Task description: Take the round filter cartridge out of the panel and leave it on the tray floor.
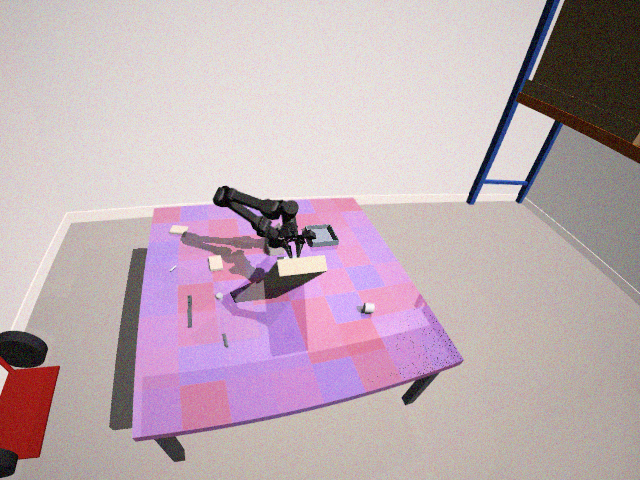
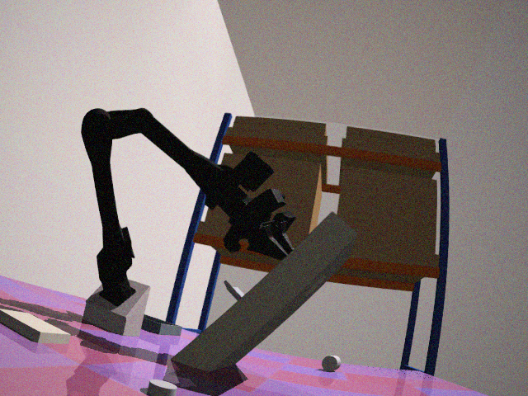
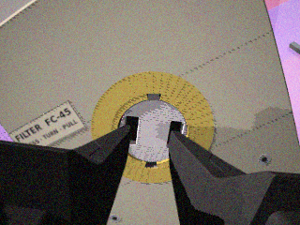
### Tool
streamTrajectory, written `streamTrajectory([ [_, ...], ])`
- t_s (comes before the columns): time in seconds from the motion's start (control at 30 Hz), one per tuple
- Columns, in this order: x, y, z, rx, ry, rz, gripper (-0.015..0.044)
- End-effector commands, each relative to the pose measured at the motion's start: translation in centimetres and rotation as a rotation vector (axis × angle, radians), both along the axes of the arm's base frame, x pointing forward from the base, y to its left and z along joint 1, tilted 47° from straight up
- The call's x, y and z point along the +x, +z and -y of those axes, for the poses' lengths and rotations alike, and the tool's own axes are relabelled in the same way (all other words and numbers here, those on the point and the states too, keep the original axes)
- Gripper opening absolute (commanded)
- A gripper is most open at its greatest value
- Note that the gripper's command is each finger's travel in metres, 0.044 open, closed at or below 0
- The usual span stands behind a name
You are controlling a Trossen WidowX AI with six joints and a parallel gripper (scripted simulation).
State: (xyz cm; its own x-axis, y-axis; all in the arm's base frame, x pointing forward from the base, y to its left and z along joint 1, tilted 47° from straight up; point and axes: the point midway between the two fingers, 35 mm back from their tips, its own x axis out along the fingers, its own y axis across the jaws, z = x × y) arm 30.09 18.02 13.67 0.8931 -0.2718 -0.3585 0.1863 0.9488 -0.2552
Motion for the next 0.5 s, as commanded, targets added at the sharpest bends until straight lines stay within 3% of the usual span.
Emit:
streamTrajectory([
  [0.0, 0.3, -0.46, 0.38, -0.013, 0.003, -0.006, 0.0115],
  [0.47, 0.11, -0.78, 0.53, -0.013, 0.003, -0.006, 0.0115],
])
